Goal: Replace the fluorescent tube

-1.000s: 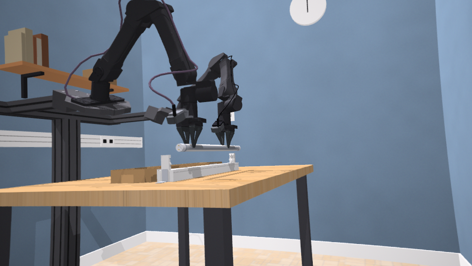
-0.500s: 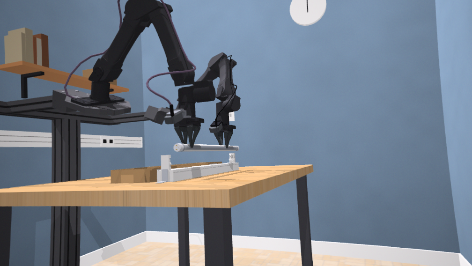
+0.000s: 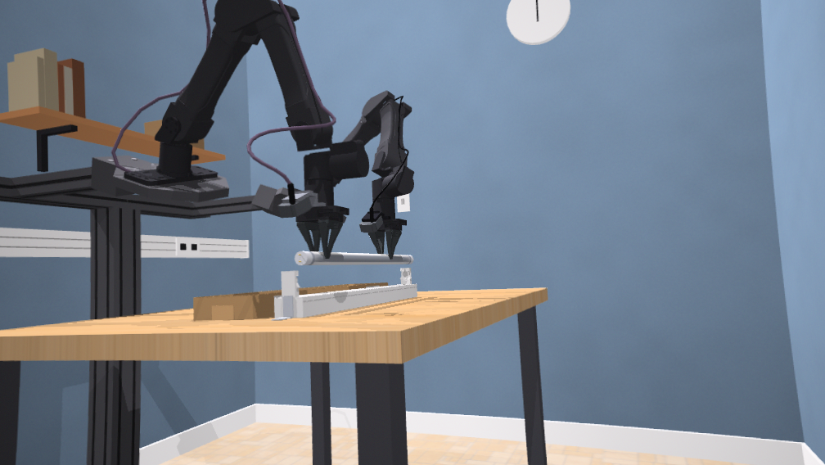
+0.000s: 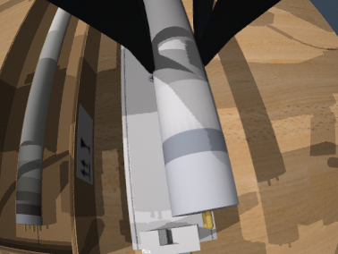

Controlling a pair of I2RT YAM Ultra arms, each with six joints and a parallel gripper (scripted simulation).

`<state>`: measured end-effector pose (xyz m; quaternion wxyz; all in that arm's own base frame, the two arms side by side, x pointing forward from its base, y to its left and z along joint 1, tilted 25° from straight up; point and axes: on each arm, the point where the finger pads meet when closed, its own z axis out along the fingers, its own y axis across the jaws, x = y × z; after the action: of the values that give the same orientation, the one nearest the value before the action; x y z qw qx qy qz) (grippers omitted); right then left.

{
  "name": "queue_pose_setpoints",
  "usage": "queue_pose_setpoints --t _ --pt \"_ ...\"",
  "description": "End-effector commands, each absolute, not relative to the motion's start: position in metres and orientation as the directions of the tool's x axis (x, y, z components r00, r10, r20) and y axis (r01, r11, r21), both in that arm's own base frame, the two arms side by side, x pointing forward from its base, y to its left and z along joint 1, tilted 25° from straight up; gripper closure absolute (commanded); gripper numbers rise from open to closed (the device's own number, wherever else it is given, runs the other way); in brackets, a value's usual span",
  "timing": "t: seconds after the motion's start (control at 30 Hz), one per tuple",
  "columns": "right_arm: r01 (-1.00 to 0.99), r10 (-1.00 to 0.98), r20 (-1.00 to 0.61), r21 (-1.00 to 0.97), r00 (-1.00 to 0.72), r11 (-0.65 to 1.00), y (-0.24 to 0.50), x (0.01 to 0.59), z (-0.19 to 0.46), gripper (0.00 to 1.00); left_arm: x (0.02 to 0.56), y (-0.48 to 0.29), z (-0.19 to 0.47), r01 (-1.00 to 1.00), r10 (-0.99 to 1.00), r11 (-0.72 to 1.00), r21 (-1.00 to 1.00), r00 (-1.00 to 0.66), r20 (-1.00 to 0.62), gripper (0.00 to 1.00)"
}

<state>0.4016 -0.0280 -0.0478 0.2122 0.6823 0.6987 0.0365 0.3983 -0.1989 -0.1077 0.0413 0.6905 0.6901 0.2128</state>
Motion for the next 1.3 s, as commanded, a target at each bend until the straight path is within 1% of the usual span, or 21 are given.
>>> queue_pose_setpoints --t 0.0,0.17,0.33,0.4,0.53,0.8,0.87,1.0,1.03,1.1,1.2,1.27 --pt "0.924 0.967 -0.252 0.378 0.037 0.063 -0.034 0.403 -0.038 0.89 0.396 -0.211 -0.100 0.923 0.977 -0.042 0.382 -0.042 0.209 0.89" --pt "0.929 0.967 -0.255 0.362 0.019 0.077 -0.029 0.394 -0.041 0.89 0.386 -0.207 -0.107 0.931 0.972 -0.055 0.361 -0.033 0.233 0.89" --pt "0.923 0.967 -0.252 0.380 0.040 0.061 -0.036 0.395 -0.039 0.89 0.388 -0.213 -0.103 0.924 0.976 -0.051 0.379 -0.033 0.214 0.89" --pt "0.924 0.967 -0.254 0.376 0.038 0.062 -0.036 0.393 -0.042 0.89 0.382 -0.209 -0.114 0.931 0.972 -0.056 0.362 -0.032 0.232 0.89" --pt "0.925 0.967 -0.252 0.377 0.043 0.056 -0.037 0.389 -0.042 0.89 0.384 -0.213 -0.105 0.925 0.976 -0.050 0.377 -0.034 0.214 0.89" --pt "0.913 0.968 -0.249 0.402 0.041 0.065 -0.032 0.400 -0.034 0.89 0.385 -0.217 -0.105 0.929 0.974 -0.072 0.363 -0.012 0.224 0.89" --pt "0.945 0.968 -0.250 0.322 0.031 0.053 -0.033 0.384 -0.058 0.89 0.373 -0.208 -0.111 0.939 0.970 -0.083 0.334 0.000 0.243 0.89" --pt "0.910 0.968 -0.247 0.410 0.050 0.057 -0.034 0.403 -0.032 0.89 0.385 -0.217 -0.106 0.927 0.976 -0.075 0.366 -0.007 0.218 0.89" --pt "0.927 0.968 -0.249 0.370 0.040 0.057 -0.035 0.395 -0.044 0.89 0.385 -0.217 -0.109 0.928 0.976 -0.075 0.365 -0.007 0.219 0.89" --pt "0.933 0.968 -0.249 0.356 0.033 0.060 -0.034 0.394 -0.053 0.89 0.382 -0.215 -0.114 0.934 0.973 -0.080 0.348 -0.003 0.232 0.89" --pt "0.921 0.968 -0.248 0.385 0.038 0.062 -0.034 0.402 -0.044 0.89 0.388 -0.219 -0.113 0.928 0.976 -0.075 0.366 -0.007 0.219 0.89" --pt "0.934 0.969 -0.245 0.354 0.037 0.054 -0.033 0.389 -0.051 0.89 0.386 -0.218 -0.107 0.930 0.975 -0.077 0.359 -0.006 0.224 0.89"
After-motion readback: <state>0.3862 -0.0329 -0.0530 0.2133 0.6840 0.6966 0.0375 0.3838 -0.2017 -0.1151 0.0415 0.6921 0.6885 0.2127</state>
